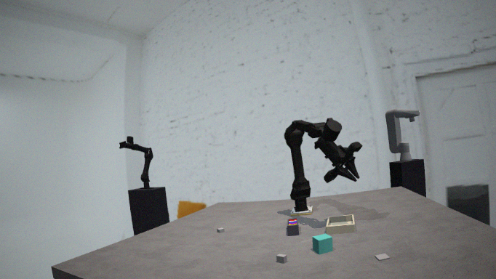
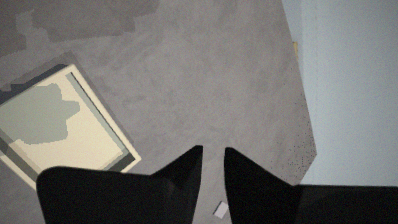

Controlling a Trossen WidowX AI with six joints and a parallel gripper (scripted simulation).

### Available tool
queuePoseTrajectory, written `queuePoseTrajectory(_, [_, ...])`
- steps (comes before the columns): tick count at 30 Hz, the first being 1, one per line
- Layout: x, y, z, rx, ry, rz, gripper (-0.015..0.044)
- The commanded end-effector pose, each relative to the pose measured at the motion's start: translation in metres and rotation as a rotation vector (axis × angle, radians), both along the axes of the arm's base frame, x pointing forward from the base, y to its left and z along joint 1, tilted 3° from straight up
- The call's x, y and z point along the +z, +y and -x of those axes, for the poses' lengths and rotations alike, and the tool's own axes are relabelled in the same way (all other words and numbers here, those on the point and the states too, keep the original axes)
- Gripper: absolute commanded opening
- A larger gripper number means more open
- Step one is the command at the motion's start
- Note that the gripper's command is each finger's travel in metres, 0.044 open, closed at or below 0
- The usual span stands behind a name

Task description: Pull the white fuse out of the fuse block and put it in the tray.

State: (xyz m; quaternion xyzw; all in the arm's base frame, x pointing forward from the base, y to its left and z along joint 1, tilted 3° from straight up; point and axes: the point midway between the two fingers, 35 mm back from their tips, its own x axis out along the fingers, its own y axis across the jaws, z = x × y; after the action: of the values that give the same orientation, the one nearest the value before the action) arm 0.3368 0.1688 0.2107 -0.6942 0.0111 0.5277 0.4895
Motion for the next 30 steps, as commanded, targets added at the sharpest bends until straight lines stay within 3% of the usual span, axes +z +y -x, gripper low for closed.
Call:
queuePoseTrajectory(1, [-0.028, -0.053, -0.005, -0.197, 0.131, 0.073, 0.0061])
queuePoseTrajectory(13, [-0.095, -0.222, 0.054, -0.828, 0.596, 0.291, 0.0061])
queuePoseTrajectory(30, [-0.105, -0.225, 0.055, -0.836, 0.603, 0.294, 0.0061])
